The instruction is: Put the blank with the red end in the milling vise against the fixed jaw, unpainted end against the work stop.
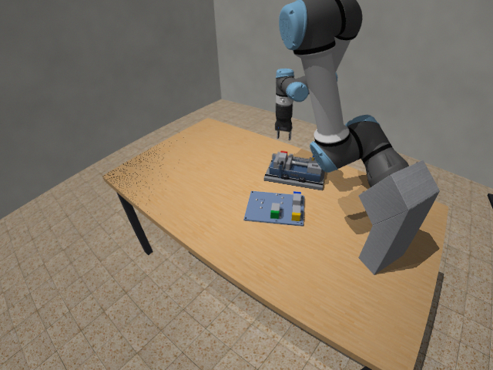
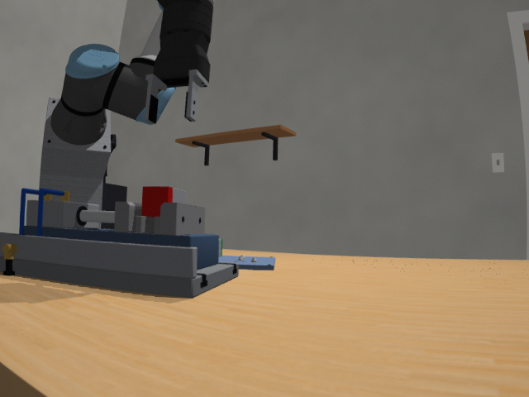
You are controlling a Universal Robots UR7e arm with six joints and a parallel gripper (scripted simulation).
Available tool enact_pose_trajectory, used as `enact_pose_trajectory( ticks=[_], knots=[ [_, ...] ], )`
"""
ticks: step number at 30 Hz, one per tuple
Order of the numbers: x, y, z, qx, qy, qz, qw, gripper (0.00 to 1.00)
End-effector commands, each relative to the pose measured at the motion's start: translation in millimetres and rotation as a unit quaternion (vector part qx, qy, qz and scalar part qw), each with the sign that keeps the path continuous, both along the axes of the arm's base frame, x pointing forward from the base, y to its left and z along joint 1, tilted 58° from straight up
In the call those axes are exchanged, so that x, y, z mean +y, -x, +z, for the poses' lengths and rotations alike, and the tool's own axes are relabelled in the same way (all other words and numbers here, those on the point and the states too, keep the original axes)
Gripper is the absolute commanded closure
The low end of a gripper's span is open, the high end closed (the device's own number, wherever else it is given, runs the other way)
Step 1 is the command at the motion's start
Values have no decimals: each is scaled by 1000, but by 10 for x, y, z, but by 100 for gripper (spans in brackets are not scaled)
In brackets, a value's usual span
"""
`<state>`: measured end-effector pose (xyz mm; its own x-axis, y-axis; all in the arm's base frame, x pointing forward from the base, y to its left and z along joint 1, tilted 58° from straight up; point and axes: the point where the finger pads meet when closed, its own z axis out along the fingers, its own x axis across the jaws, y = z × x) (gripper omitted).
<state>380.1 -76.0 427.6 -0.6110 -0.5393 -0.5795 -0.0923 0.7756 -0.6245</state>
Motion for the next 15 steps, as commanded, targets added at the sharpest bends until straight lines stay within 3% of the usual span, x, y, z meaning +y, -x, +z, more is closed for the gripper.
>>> enact_pose_trajectory(
  ticks=[1, 15],
  knots=[
    [1, -2, 4, -1, 0, 0, 1000, 0],
    [-7, -25, -10, -1, 0, 0, 1000, 0]
  ],
)
